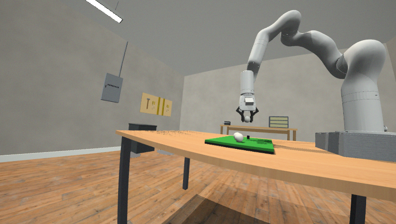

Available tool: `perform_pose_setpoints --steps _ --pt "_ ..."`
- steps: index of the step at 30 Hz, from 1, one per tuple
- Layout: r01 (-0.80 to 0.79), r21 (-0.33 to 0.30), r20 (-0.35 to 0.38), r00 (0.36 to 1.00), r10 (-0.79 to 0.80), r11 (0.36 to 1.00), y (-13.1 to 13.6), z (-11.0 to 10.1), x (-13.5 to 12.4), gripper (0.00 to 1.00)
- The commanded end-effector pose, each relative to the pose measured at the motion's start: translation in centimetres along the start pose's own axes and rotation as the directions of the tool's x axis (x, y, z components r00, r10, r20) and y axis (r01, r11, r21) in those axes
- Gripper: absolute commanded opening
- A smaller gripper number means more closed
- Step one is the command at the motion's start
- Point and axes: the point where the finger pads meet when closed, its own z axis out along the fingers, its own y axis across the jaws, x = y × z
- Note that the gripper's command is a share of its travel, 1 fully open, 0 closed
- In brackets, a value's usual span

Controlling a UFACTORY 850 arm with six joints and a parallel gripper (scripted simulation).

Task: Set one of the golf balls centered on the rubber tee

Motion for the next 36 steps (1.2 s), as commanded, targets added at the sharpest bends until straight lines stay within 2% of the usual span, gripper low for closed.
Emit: perform_pose_setpoints --steps 1,4,7,14,24,36 --pt "0.003 -0.007 -0.01 1.0 -0.003 1.0 -2.0 2.6 -3.7 0.0" --pt "0.003 -0.007 -0.01 1.0 -0.004 1.0 -2.0 5.6 -3.7 0.0" --pt "0.004 -0.008 -0.011 1.0 -0.004 1.0 -2.0 6.8 -3.6 0.0" --pt "0.004 -0.008 -0.011 1.0 -0.004 1.0 -2.0 6.9 -3.6 0.0" --pt "0.003 -0.007 -0.009 1.0 -0.003 1.0 -1.9 8.2 -3.7 0.0" --pt "0.003 -0.007 -0.009 1.0 -0.003 1.0 -1.8 8.3 -3.7 0.0"
